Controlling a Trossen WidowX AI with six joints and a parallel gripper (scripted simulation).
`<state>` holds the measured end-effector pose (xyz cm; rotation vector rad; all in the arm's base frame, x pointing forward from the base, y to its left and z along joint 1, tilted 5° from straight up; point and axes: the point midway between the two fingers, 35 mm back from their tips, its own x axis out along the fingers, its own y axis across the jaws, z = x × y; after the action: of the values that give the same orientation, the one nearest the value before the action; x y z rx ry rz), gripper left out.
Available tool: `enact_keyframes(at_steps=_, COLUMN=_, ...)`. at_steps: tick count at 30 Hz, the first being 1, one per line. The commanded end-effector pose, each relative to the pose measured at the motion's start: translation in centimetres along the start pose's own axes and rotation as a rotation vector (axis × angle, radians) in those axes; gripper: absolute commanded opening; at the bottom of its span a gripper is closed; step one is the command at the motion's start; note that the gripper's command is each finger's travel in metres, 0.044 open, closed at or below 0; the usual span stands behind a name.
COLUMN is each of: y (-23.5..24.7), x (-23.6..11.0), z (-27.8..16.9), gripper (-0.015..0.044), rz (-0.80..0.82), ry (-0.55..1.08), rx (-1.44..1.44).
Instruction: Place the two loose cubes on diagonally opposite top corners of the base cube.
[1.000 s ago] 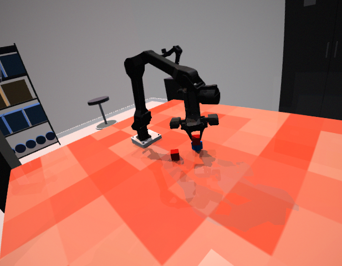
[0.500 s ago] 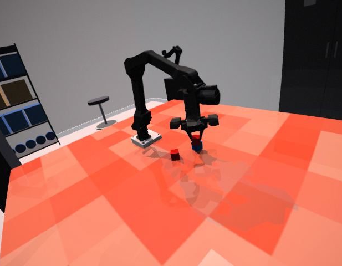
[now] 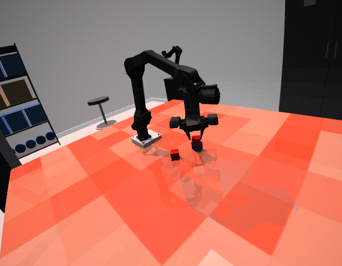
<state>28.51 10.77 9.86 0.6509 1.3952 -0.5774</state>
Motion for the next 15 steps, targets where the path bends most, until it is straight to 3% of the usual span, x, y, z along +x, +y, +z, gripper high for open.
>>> enact_keyframes(at_steps=1, y=0.2, x=-0.8, z=0.1, gripper=0.0205, rz=0.012, ry=-0.005, rx=0.000)
enact_keyframes(at_steps=15, y=0.2, x=-2.7, z=0.1, gripper=0.0205, rz=0.012, ry=-0.005, rx=0.000)
